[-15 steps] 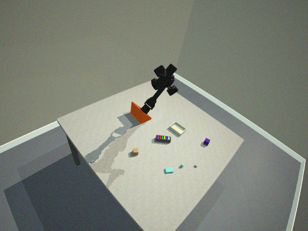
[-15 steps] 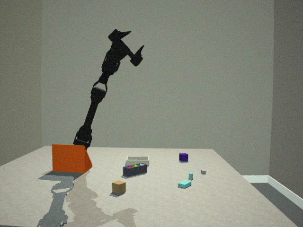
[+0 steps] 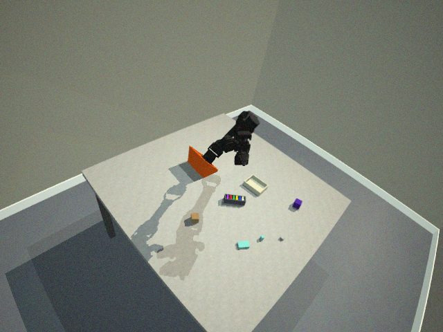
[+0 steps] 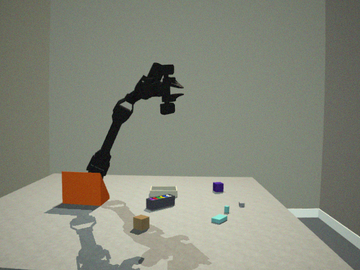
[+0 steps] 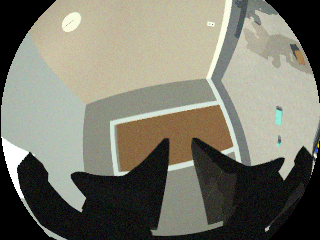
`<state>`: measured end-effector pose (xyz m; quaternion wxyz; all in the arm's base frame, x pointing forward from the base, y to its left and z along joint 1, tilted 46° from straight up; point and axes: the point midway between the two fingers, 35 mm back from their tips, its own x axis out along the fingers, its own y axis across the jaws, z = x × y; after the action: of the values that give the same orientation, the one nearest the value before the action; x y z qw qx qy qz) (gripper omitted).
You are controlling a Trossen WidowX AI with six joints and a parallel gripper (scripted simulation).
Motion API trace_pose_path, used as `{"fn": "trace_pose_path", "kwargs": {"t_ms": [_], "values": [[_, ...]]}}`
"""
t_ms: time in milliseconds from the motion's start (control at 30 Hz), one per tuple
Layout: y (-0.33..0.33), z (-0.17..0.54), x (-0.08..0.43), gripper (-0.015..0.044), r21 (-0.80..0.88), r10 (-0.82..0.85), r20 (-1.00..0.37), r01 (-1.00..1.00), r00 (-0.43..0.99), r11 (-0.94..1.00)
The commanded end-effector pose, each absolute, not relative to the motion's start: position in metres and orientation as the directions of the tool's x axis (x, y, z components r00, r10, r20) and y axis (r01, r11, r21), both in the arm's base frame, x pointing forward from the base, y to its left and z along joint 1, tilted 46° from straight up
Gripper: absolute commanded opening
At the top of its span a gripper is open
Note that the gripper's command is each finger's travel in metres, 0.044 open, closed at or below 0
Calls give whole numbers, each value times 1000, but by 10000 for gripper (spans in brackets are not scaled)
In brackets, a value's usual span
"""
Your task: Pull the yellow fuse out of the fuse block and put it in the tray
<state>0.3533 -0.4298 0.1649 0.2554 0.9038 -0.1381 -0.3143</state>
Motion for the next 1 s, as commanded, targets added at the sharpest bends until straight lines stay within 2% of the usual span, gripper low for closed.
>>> {"fn": "trace_pose_path", "kwargs": {"t_ms": [0,233,467,667,833,967], "values": [[-372,117,374,67,568,-211,-631,260,747,-781],[-290,70,386,67,528,55,-747,641,663,-557],[-205,36,380,67,471,314,-800,859,511,-200],[-133,19,361,67,462,511,-790,877,339,132],[-78,14,339,67,502,645,-744,785,178,362],[-47,15,322,67,549,712,-698,693,75,466]]}}
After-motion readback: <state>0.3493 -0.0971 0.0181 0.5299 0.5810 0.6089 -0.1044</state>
